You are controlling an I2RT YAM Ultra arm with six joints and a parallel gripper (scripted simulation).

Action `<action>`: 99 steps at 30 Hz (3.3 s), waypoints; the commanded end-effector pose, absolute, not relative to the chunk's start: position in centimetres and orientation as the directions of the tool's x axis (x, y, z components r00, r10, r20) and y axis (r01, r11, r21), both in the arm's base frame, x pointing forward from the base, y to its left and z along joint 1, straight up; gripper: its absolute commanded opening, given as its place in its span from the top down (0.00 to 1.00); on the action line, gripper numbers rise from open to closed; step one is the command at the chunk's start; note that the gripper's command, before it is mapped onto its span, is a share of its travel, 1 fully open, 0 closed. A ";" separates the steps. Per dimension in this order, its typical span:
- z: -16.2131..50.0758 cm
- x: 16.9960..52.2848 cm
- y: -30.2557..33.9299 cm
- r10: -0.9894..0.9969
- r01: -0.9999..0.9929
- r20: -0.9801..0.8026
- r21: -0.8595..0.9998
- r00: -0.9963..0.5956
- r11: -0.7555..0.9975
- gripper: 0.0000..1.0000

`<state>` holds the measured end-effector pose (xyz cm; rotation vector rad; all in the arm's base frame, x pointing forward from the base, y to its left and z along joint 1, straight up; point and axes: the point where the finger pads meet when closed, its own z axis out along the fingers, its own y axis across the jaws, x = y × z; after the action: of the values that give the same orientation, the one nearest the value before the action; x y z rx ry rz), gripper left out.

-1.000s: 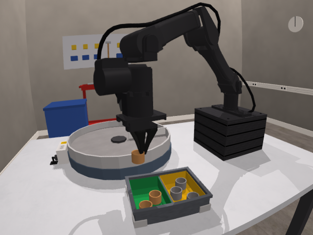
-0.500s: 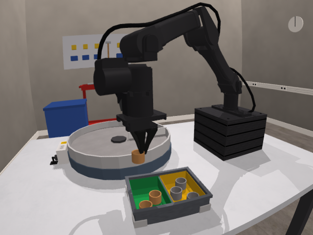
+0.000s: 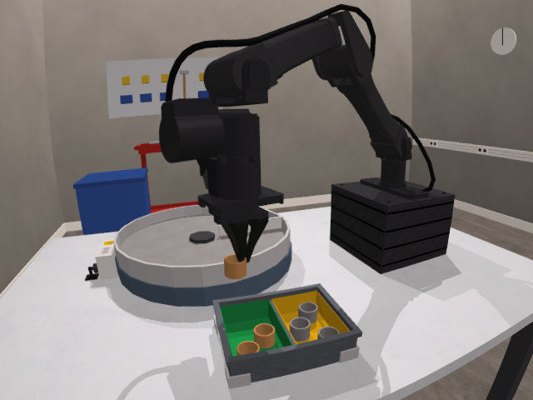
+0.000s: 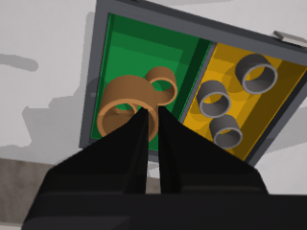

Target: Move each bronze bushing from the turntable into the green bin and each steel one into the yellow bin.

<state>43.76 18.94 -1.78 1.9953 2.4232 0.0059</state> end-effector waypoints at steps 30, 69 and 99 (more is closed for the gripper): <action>0.1 44.7 19.6 0.981 0.980 0.004 0.043 -0.192 0.192 1.00; -7.1 44.7 19.7 0.981 0.981 0.001 0.029 -0.193 0.192 1.00; -5.7 44.6 19.6 0.981 0.981 0.003 0.036 -0.193 0.193 1.00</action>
<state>44.11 19.09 -7.53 1.9952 2.4229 0.0069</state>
